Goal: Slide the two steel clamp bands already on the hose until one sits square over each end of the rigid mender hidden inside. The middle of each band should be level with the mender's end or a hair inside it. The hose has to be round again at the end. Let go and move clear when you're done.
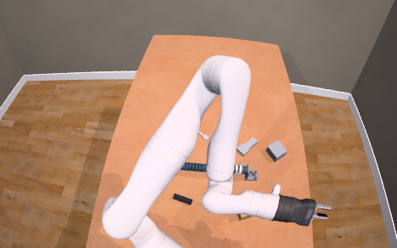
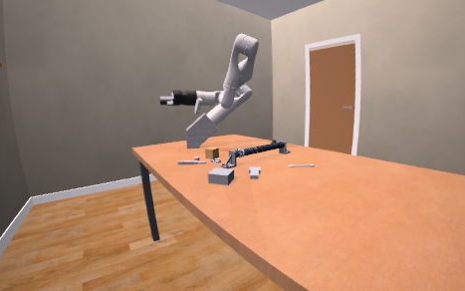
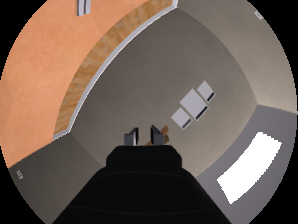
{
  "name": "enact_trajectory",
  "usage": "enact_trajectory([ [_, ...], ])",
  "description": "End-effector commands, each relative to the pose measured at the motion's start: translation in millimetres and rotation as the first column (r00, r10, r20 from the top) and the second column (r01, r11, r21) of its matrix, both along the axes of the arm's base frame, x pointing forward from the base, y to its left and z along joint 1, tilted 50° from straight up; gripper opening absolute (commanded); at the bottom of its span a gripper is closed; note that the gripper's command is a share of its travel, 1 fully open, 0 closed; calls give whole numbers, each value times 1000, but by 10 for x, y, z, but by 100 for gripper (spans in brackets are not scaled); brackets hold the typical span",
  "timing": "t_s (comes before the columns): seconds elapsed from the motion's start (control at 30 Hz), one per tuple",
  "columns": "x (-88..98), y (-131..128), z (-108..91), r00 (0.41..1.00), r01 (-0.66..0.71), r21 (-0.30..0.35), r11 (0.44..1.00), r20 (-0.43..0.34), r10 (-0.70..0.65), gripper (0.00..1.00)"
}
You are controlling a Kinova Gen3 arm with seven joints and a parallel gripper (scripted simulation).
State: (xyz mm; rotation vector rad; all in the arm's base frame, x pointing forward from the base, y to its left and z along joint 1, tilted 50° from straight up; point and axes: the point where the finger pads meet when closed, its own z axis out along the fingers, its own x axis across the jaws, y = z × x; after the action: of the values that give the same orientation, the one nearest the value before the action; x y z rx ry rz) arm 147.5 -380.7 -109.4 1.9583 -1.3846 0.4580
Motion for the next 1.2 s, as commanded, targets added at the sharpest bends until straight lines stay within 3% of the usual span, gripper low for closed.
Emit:
enact_trajectory([
  [0.0, -17, -14, 6, 1000, 10, -2, 1000, -1, -10, 0],
  [0.3, -108, -33, -1, 998, 58, -2, 998, -13, -58, 0],
  [0.77, -427, -15, -29, 968, 248, 9, 969, -50, -247, 0],
  [0.97, -626, 89, -55, 919, 391, 30, 920, -73, -389, 0],
  [1.17, -787, 305, -87, 832, 554, 69, 830, -98, -547, 0],
])
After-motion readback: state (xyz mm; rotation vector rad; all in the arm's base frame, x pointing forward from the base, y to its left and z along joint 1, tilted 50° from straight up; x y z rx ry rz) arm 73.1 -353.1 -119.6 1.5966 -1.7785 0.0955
